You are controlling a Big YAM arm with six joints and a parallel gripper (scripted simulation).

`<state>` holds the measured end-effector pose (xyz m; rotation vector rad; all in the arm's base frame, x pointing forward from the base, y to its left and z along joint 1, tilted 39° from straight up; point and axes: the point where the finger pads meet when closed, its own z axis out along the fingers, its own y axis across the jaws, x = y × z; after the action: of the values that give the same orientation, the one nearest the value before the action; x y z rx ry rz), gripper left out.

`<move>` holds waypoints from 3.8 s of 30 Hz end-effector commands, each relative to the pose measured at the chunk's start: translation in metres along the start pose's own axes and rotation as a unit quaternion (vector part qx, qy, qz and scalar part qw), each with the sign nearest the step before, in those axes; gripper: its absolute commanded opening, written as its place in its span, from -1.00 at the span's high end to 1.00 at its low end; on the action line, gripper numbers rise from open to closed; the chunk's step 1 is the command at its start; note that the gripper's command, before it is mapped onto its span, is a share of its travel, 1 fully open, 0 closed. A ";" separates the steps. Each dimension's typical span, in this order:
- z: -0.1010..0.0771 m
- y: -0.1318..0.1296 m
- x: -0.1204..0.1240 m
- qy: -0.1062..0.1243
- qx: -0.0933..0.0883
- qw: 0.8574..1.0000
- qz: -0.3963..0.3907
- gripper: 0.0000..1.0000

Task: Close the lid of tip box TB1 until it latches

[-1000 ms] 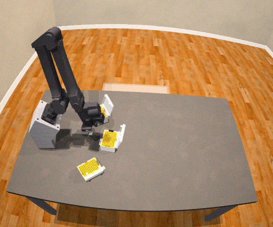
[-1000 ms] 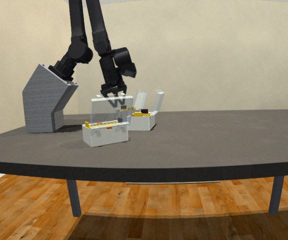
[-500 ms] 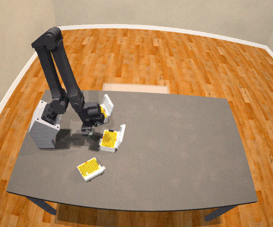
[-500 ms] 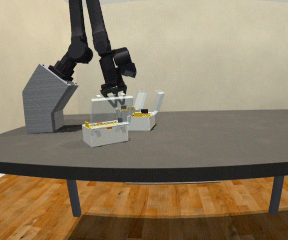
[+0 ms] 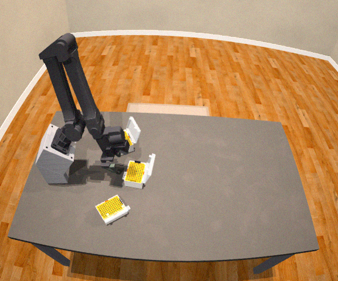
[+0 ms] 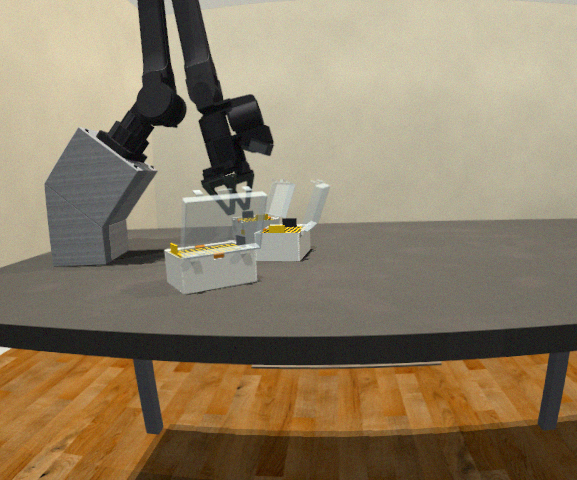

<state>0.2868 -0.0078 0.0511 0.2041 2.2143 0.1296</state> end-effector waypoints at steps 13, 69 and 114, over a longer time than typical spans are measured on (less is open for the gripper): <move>-0.034 0.001 -0.034 -0.026 0.000 1.000 -0.003 -1.00; -0.097 0.113 0.040 -0.042 -0.044 0.987 -0.149 -1.00; -0.076 0.156 0.111 -0.136 0.008 0.991 -0.003 -1.00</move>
<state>0.1656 0.1623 0.0468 0.2487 1.9379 0.0932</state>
